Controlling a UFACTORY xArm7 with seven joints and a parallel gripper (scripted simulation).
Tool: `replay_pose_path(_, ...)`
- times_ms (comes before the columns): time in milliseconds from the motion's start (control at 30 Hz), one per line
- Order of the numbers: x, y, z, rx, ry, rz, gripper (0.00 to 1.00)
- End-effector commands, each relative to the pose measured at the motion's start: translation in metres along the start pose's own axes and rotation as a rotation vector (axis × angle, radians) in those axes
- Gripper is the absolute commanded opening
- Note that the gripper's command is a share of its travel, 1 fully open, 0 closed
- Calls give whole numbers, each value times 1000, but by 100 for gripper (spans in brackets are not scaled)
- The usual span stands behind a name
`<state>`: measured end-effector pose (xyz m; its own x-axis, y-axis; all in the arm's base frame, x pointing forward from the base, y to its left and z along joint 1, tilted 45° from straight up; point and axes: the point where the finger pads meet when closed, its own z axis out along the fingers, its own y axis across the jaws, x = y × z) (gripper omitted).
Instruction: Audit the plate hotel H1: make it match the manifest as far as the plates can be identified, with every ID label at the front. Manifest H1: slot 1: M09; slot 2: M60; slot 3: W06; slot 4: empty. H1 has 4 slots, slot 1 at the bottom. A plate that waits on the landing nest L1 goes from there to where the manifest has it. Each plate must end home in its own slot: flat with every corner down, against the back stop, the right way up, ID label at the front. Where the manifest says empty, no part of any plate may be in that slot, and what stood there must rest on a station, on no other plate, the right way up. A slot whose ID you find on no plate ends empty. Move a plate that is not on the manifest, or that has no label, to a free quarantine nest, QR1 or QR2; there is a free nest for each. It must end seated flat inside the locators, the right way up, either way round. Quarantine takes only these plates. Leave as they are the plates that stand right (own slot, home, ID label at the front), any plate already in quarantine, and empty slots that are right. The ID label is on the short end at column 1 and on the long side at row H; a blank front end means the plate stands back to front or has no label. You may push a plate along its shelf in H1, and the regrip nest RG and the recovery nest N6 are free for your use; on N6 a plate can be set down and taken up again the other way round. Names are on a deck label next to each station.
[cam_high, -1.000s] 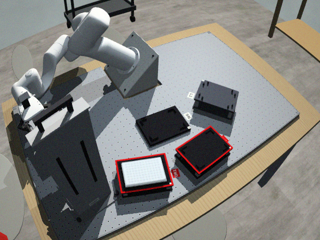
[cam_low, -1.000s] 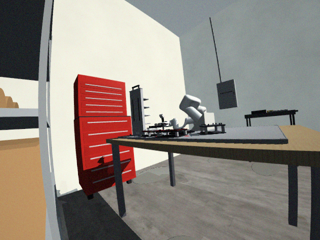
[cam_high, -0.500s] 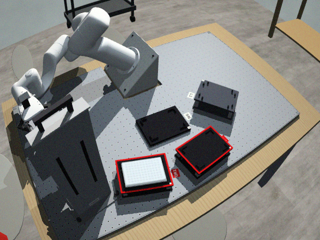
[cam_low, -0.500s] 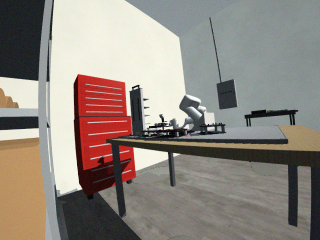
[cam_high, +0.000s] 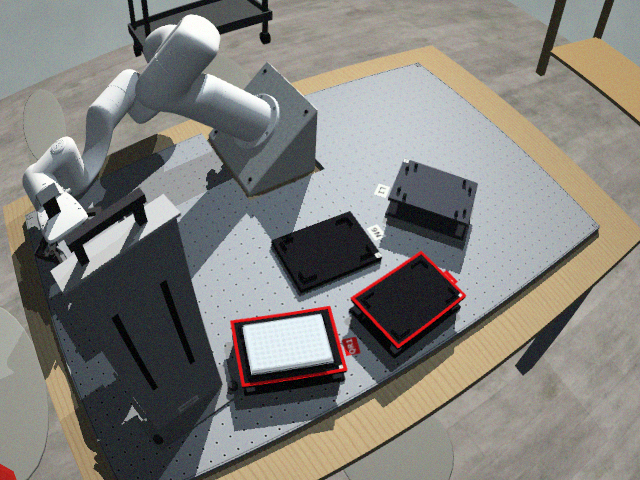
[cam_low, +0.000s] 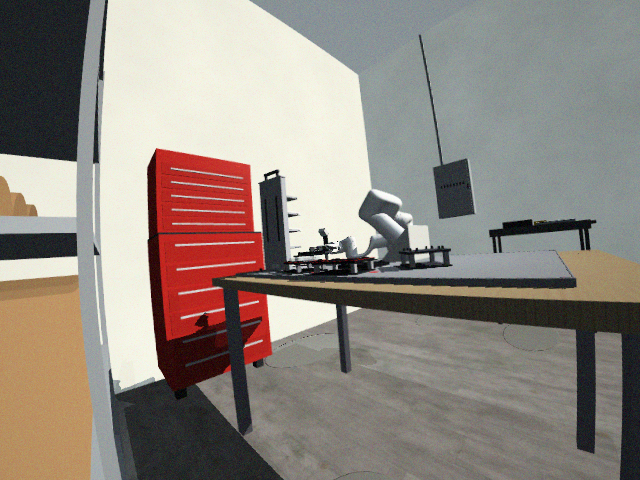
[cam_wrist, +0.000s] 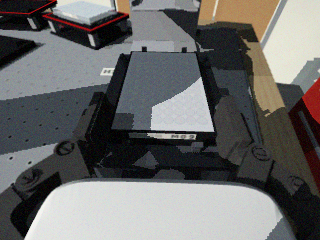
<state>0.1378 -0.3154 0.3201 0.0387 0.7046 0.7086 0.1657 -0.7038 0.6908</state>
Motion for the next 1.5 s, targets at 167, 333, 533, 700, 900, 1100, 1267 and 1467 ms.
replay_pose_path(167, 1, 0, 0, 1, -1, -2, 0)
replay_pose_path(333, 1, 0, 0, 1, -1, -2, 0)
replay_pose_path(533, 3, 0, 0, 1, -1, -2, 0)
replay_pose_path(700, 6, 0, 0, 1, -1, -2, 0)
replay_pose_path(900, 9, 0, 0, 1, -1, -2, 0)
replay_pose_path(1100, 13, 0, 0, 1, -1, -2, 0)
replay_pose_path(1267, 16, 0, 0, 1, -1, -2, 0)
replay_pose_path(1467, 19, 0, 0, 1, -1, -2, 0)
